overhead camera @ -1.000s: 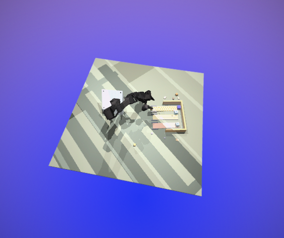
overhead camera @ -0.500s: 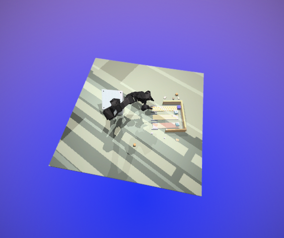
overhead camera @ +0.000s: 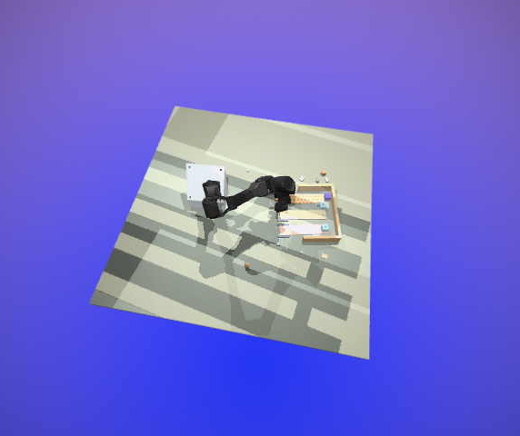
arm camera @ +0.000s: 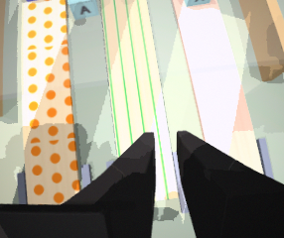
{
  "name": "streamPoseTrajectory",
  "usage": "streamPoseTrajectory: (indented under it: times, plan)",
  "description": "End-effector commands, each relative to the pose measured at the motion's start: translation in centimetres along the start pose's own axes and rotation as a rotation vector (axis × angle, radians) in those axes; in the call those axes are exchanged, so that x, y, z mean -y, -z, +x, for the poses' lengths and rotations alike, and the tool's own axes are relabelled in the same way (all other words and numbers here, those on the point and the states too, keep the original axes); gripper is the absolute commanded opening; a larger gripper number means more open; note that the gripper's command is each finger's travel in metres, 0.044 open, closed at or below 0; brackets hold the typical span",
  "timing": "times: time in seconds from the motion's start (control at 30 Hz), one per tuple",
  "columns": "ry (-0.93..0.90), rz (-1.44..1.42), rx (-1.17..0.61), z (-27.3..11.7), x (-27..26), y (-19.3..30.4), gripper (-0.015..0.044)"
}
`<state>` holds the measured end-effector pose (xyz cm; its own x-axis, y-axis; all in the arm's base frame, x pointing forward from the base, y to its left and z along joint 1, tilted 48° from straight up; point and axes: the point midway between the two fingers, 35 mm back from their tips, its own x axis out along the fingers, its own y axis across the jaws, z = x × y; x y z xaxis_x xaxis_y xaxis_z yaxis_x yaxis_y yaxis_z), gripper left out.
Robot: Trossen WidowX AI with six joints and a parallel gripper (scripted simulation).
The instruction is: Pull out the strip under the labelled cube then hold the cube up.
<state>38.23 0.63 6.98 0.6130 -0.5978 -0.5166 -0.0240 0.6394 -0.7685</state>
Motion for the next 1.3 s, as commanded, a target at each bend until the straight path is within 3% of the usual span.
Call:
streamPoseTrajectory:
  times: [0.0, 0.33, 1.27]
  plan:
    - [-0.018, -0.041, -0.204, 3.1, 2.5, 0.5, 0.0000]
    - [-0.074, -0.109, -0.606, 6.5, 9.2, 3.7, 0.0000]
    - [-0.076, -0.109, -0.613, 9.0, 9.1, 5.2, 0.0000]
